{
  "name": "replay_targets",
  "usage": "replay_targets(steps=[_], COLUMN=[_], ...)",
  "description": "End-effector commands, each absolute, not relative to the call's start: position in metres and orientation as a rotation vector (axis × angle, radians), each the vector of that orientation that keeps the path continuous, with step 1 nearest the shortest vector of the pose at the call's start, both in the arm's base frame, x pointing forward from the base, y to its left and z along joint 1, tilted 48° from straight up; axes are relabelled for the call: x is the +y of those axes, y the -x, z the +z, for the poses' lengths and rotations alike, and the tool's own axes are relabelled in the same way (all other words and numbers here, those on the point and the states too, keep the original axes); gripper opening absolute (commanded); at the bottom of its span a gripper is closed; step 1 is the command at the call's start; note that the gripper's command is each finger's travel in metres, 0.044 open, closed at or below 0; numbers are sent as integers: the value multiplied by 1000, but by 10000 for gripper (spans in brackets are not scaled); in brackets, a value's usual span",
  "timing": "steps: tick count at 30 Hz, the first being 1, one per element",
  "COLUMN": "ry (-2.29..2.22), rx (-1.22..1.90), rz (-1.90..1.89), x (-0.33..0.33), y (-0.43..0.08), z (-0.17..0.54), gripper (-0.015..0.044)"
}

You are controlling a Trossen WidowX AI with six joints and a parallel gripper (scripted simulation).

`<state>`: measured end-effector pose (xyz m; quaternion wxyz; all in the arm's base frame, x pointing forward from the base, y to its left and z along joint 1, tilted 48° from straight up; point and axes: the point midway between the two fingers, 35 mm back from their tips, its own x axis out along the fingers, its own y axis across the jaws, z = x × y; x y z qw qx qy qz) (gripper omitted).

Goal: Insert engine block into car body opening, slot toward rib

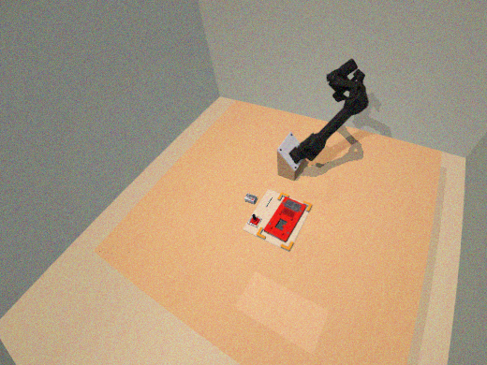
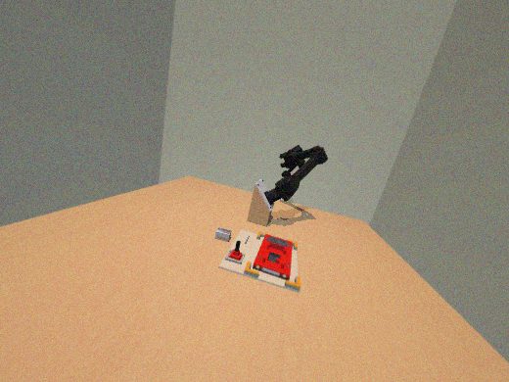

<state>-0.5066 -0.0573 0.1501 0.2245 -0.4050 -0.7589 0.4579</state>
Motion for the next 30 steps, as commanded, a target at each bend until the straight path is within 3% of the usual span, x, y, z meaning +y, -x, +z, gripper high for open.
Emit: replay_targets(steps=[1, 16, 30], ry=[1056, 776, 506], rx=[-2229, -2713, -3044], rz=[1274, 1281, 1205], x=[-89, -214, -304], y=[508, 479, 422], z=[142, 97, 69], gripper=[440, 440, 440])
